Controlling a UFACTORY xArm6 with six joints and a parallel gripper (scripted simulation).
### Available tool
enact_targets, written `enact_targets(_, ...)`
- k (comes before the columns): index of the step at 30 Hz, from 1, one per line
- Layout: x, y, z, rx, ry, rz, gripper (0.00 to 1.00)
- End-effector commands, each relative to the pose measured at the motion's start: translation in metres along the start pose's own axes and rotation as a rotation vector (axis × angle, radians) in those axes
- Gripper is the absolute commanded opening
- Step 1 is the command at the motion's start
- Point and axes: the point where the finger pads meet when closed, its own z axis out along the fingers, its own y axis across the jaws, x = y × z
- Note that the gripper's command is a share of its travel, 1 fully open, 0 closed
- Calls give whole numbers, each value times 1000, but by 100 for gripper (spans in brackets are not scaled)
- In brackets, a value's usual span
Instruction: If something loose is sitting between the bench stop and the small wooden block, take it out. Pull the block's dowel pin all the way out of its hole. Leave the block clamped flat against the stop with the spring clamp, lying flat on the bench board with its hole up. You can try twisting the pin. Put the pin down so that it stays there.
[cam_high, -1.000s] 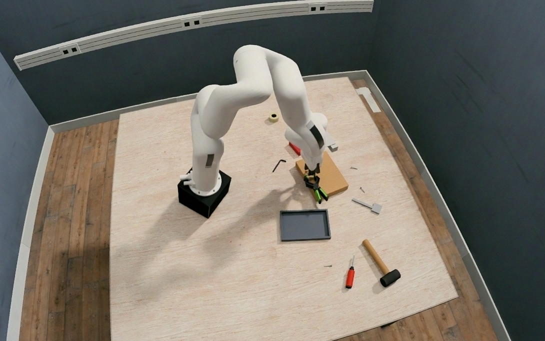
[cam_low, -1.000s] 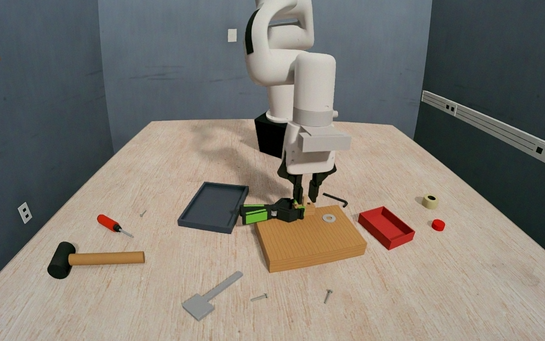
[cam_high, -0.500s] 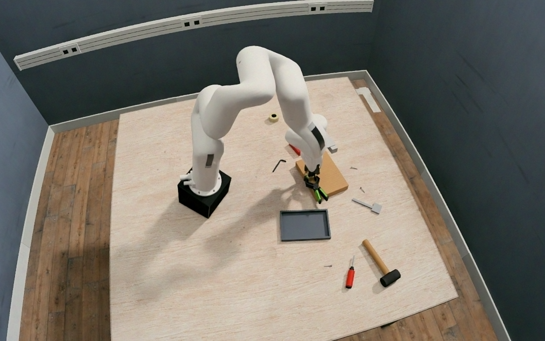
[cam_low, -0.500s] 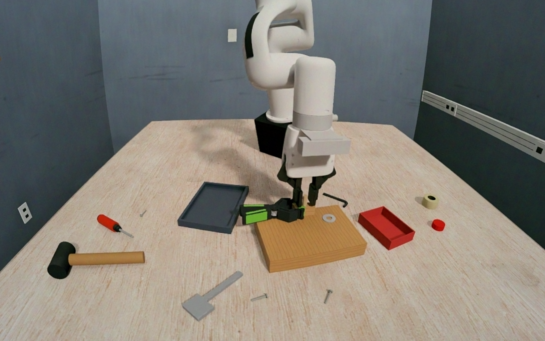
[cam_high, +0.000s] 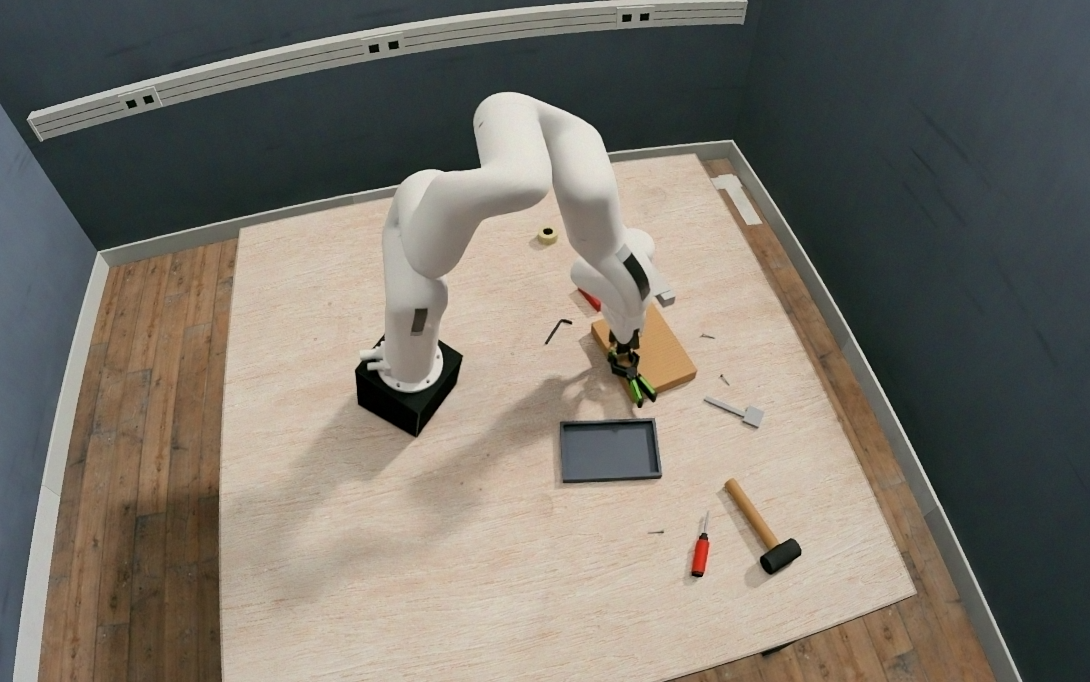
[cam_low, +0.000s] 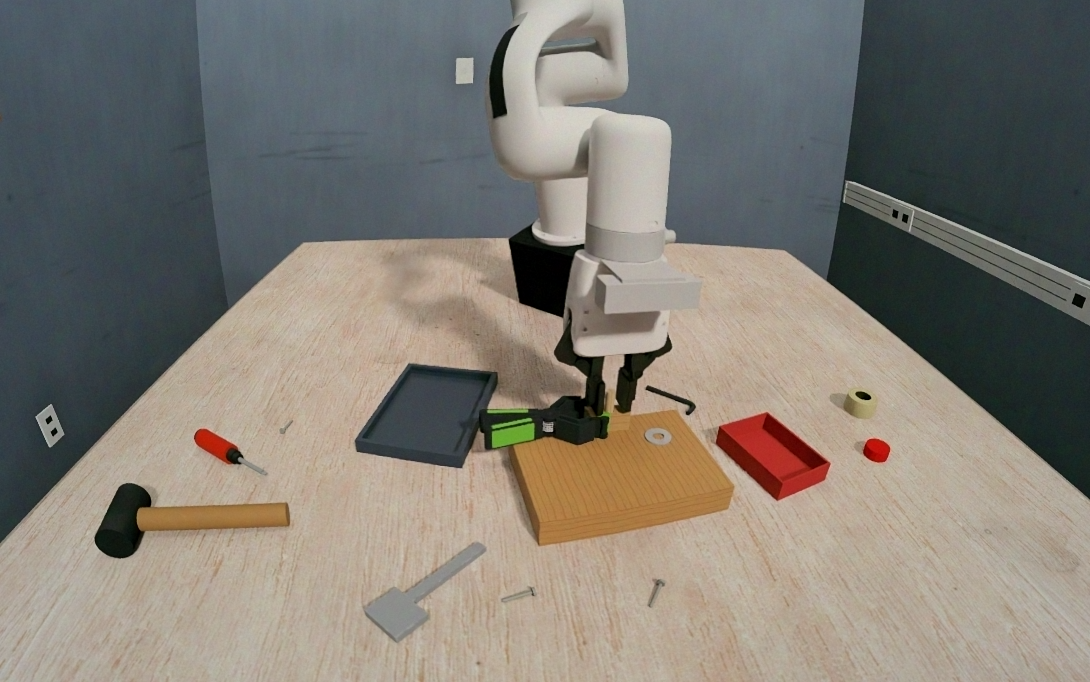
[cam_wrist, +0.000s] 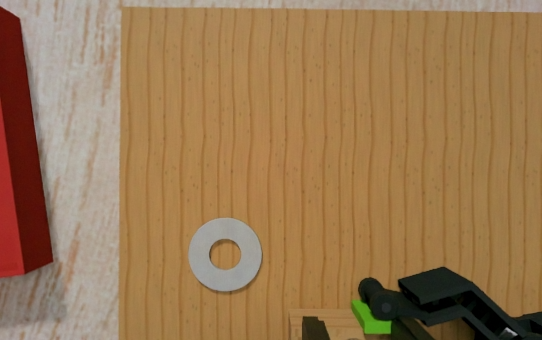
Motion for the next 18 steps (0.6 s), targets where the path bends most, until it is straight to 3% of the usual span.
enact_targets(1, 1, 0, -1, 0, 3, 0, 28)
enact_targets(3, 1, 0, -1, 0, 3, 0, 28)
enact_targets(4, 1, 0, -1, 0, 3, 0, 21)
enact_targets(9, 1, 0, -1, 0, 3, 0, 21)
enact_targets(10, 1, 0, -1, 0, 3, 0, 15)
enact_targets(17, 1, 0, -1, 0, 3, 0, 15)
enact_targets(18, 1, 0, -1, 0, 3, 0, 8)
